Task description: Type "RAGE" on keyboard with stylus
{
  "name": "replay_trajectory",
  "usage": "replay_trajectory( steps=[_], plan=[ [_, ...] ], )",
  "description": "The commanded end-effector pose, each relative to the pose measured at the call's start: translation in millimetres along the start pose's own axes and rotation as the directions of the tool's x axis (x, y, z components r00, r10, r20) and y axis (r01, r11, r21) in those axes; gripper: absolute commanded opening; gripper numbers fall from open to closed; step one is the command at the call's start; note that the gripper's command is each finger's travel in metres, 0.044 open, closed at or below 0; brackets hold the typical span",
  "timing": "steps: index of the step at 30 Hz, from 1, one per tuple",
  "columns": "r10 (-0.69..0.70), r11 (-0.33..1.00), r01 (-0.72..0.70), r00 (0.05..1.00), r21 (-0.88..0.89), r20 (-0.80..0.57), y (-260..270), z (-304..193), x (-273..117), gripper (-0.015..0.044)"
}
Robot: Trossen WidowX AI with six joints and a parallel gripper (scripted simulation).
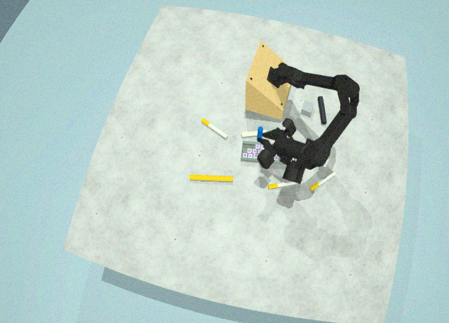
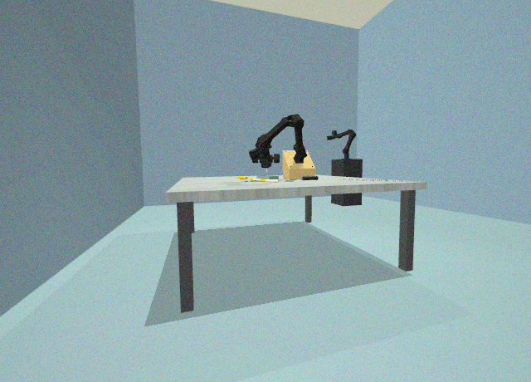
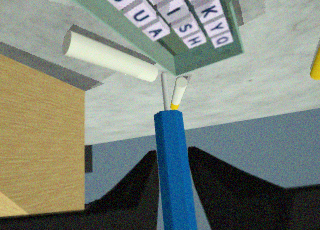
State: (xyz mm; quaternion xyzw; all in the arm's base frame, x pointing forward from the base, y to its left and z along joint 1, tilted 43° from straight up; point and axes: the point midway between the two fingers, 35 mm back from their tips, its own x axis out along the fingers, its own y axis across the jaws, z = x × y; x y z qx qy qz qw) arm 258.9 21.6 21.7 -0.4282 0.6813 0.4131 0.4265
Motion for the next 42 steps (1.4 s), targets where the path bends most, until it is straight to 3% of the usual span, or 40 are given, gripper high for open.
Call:
replay_trajectory(
  steps=[1, 17, 20, 21, 42],
  plan=[
    [-0.002, 1.000, 0.002, 1.000, -0.008, -0.004, -0.6, 4.1, 5.4, 0.0000],
    [-0.002, 1.000, 0.002, 1.000, -0.009, -0.004, -0.1, 15.6, 12.2, 0.0000],
    [-0.002, 1.000, 0.002, 1.000, -0.009, -0.003, 0.4, 16.4, 13.4, 0.0079],
    [-0.002, 1.000, 0.002, 1.000, -0.009, -0.003, 0.4, 16.4, 13.4, 0.0081],
    [-0.002, 1.000, 0.002, 1.000, -0.009, -0.003, 0.5, 23.0, 17.3, 0.0081]
  ],
)
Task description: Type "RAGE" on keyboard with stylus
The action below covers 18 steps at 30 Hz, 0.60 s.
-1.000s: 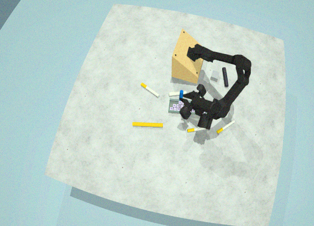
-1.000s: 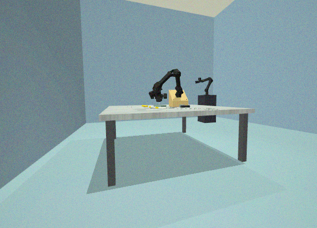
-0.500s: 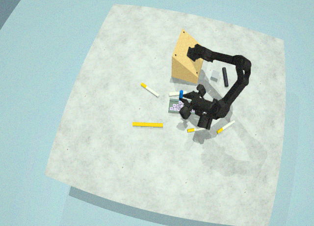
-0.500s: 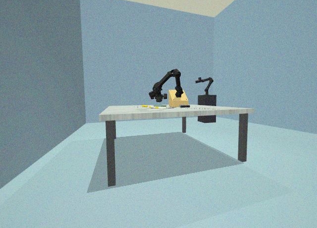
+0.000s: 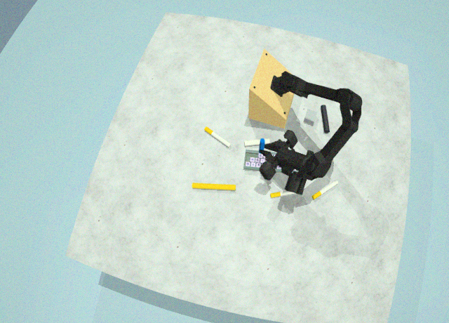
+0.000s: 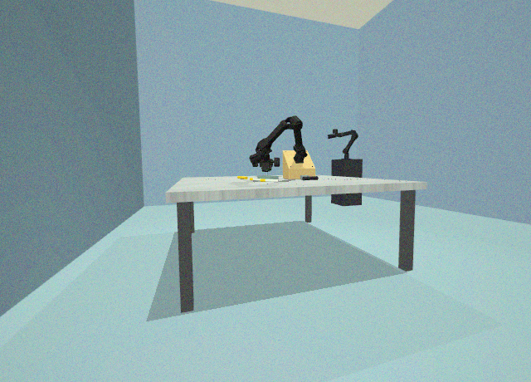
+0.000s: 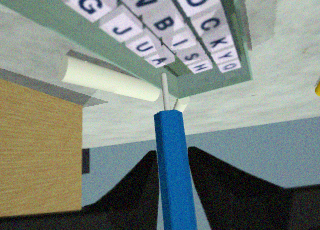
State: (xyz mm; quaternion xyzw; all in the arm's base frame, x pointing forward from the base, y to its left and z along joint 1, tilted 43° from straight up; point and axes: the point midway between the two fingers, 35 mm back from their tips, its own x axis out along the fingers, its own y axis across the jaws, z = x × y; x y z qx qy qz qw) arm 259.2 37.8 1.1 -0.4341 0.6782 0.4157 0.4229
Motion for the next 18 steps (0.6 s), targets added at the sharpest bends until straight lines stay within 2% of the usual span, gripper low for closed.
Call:
replay_trajectory(
  steps=[1, 18],
  plan=[
    [0.004, 1.000, -0.004, 1.000, 0.006, 0.002, 0.1, 2.1, 2.0, 0.0081],
    [0.004, 1.000, -0.004, 1.000, 0.005, 0.002, 0.1, 6.8, 4.8, 0.0081]
  ],
)
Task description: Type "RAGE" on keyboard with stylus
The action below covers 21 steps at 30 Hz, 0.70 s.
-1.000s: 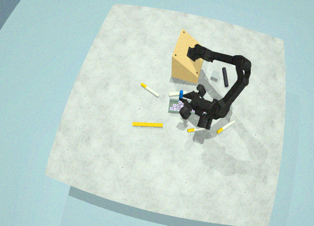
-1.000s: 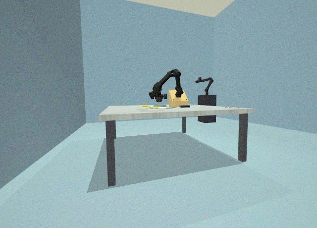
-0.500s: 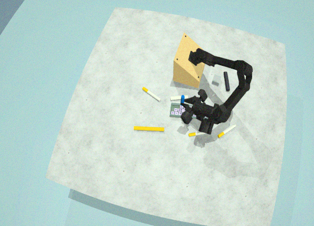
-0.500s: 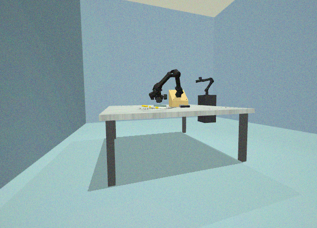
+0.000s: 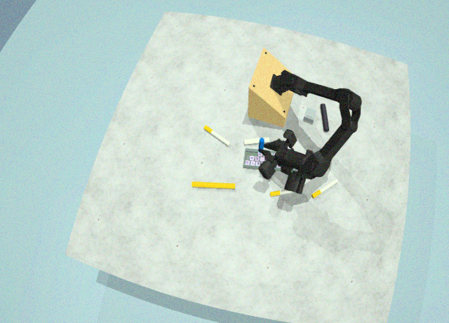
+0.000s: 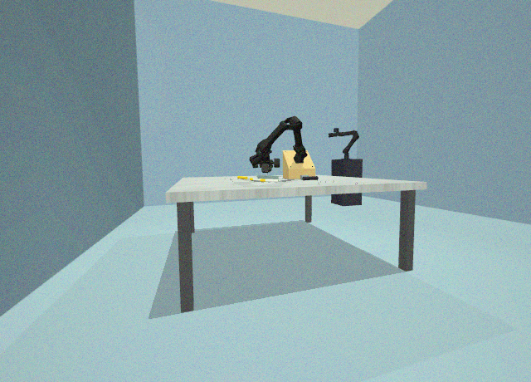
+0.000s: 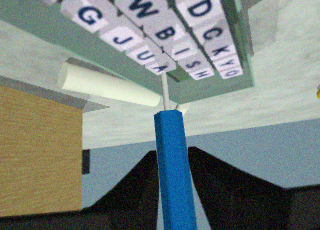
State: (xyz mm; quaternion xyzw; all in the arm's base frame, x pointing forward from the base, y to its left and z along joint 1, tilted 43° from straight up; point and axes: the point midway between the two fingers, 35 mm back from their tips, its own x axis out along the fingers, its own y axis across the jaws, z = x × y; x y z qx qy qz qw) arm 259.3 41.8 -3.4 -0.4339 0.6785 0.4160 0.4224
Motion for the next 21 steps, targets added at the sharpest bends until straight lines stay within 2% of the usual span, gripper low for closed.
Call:
replay_trajectory(
  steps=[1, 21],
  plan=[
    [0.002, 1.000, -0.002, 1.000, 0.006, 0.002, 0.0, 2.1, 1.7, 0.0081],
    [0.003, 1.000, -0.003, 1.000, 0.006, 0.002, 0.0, 6.2, 4.1, 0.0081]
  ],
)
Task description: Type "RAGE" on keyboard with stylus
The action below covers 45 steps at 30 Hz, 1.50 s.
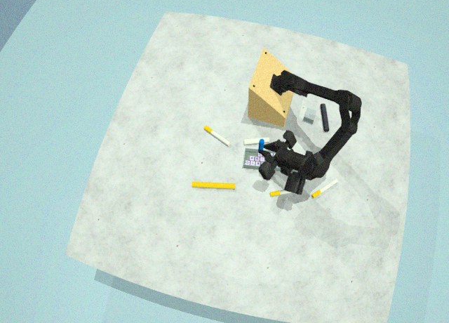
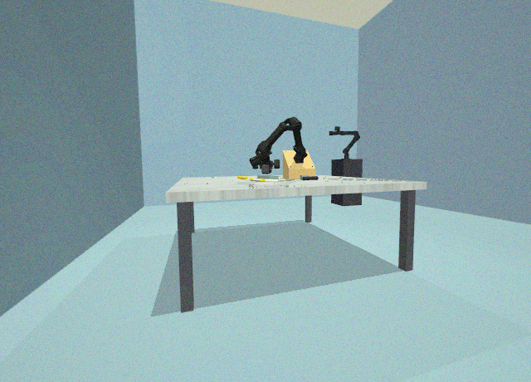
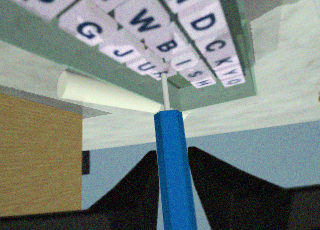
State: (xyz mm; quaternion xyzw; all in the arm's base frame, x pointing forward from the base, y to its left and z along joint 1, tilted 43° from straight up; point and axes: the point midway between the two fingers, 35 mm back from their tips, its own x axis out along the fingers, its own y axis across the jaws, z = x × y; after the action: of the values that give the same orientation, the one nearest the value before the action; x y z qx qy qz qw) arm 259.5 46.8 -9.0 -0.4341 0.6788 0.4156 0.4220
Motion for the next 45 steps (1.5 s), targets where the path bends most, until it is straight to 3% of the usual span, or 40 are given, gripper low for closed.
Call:
replay_trajectory(
  steps=[1, 19, 23, 26, 35, 45],
  plan=[
    [0.003, 1.000, -0.003, 1.000, 0.005, 0.004, -0.1, -0.2, 0.1, 0.0081],
    [0.002, 1.000, -0.002, 1.000, 0.006, 0.003, -0.2, -33.6, -19.3, 0.0081],
    [0.005, 1.000, -0.005, 1.000, 0.015, 0.006, -0.9, -31.0, -16.7, 0.0064],
    [0.004, 1.000, -0.004, 1.000, 0.014, 0.006, 2.0, -28.2, -22.2, 0.0000],
    [0.002, 1.000, -0.002, 1.000, 0.006, 0.006, 28.4, -9.6, -62.5, 0.0000],
    [0.002, 1.000, -0.002, 1.000, 0.005, 0.006, 29.9, 6.7, -53.2, 0.0000]
  ],
)
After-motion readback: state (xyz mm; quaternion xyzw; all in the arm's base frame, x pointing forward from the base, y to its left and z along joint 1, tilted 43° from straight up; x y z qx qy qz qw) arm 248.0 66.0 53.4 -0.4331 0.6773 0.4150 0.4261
